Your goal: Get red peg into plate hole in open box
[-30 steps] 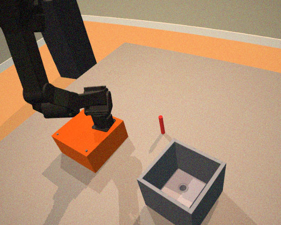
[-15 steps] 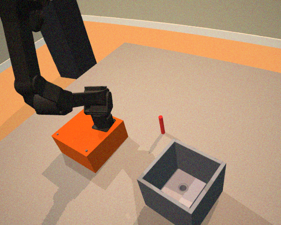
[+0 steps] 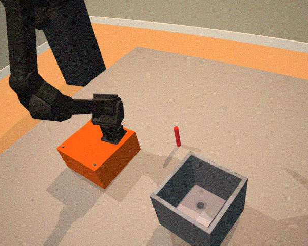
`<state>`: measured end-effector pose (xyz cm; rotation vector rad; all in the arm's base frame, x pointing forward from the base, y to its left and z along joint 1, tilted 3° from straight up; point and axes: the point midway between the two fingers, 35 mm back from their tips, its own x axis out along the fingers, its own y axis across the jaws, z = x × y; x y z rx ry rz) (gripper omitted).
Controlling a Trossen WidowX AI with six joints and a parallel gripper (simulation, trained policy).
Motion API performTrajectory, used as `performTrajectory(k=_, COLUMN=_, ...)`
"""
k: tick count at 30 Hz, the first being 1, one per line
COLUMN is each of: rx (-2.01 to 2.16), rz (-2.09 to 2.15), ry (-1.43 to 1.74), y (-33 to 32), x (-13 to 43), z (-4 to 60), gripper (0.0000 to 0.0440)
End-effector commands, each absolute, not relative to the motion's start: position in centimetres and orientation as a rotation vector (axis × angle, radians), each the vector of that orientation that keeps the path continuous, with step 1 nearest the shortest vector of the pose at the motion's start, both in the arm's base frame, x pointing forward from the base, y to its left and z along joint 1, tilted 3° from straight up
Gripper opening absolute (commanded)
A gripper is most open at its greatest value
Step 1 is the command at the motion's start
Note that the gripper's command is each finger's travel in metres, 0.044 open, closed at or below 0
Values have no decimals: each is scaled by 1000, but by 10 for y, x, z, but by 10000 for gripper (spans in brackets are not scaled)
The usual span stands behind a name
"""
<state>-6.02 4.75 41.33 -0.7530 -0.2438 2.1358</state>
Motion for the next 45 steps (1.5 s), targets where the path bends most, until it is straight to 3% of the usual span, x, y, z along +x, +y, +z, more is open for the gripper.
performTrajectory(k=1, rx=-745, rz=2096, ry=-104, y=57, x=-57, z=404, gripper=440)
performTrajectory(k=22, rx=-572, rz=1698, ry=575, y=104, x=-28, z=361, gripper=440)
performTrajectory(k=45, rx=-228, rz=1062, ry=1016, y=130, x=24, z=327, gripper=440)
